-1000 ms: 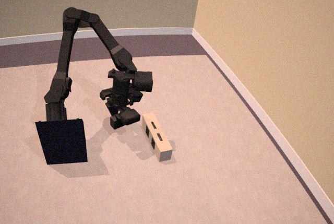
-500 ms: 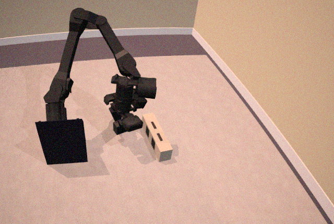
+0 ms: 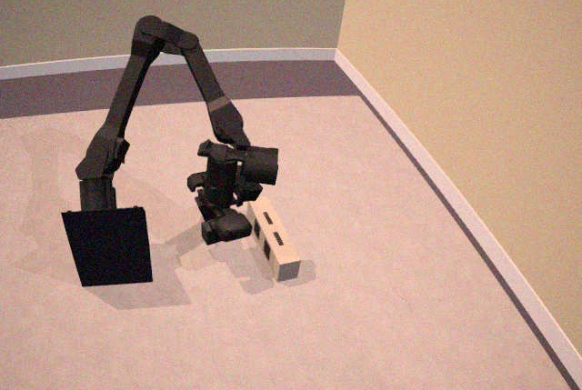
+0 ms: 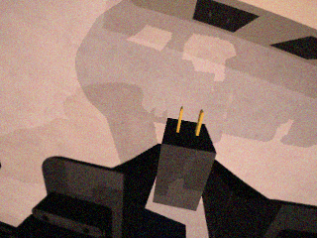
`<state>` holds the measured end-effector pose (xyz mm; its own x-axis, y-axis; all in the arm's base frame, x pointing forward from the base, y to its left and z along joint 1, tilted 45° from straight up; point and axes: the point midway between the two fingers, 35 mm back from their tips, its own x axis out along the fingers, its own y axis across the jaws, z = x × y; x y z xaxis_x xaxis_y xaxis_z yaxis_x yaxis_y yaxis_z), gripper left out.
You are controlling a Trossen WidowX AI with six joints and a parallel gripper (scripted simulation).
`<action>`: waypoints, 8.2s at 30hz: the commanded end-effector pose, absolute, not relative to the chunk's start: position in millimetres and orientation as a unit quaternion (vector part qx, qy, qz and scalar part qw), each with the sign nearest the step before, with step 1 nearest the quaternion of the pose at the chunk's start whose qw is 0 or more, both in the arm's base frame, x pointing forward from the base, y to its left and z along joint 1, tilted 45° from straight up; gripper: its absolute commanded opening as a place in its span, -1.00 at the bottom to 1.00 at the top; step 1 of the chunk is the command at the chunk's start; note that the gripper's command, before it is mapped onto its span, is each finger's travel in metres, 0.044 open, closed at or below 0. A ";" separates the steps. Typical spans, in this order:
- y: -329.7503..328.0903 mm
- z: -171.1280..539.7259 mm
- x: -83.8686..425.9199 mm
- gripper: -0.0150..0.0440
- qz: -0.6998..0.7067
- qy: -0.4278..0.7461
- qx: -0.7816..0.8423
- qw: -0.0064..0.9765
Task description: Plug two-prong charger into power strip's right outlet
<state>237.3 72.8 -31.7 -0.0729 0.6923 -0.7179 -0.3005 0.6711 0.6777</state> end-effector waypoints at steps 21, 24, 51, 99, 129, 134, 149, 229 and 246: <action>56.7 -71.4 242.6 -0.49 0.337 0.650 0.195 0.652; 54.9 -76.4 242.5 -0.49 0.332 0.653 0.200 0.651; 54.0 -81.4 269.4 -0.49 0.326 0.655 0.207 0.649; 56.3 -82.7 293.6 -0.49 0.322 0.657 0.212 0.648; 57.0 -82.1 300.4 -0.49 0.322 0.657 0.212 0.648; 57.0 -82.0 300.6 -0.49 0.322 0.657 0.212 0.648; 57.5 -81.7 304.3 -0.49 0.322 0.657 0.212 0.648; 61.3 -79.4 331.3 -0.49 0.323 0.656 0.212 0.648; 61.4 -79.2 331.9 -0.49 0.323 0.656 0.212 0.648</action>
<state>320.1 59.4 -80.5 -0.0983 0.6970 -0.7103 -0.1083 0.7020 0.7039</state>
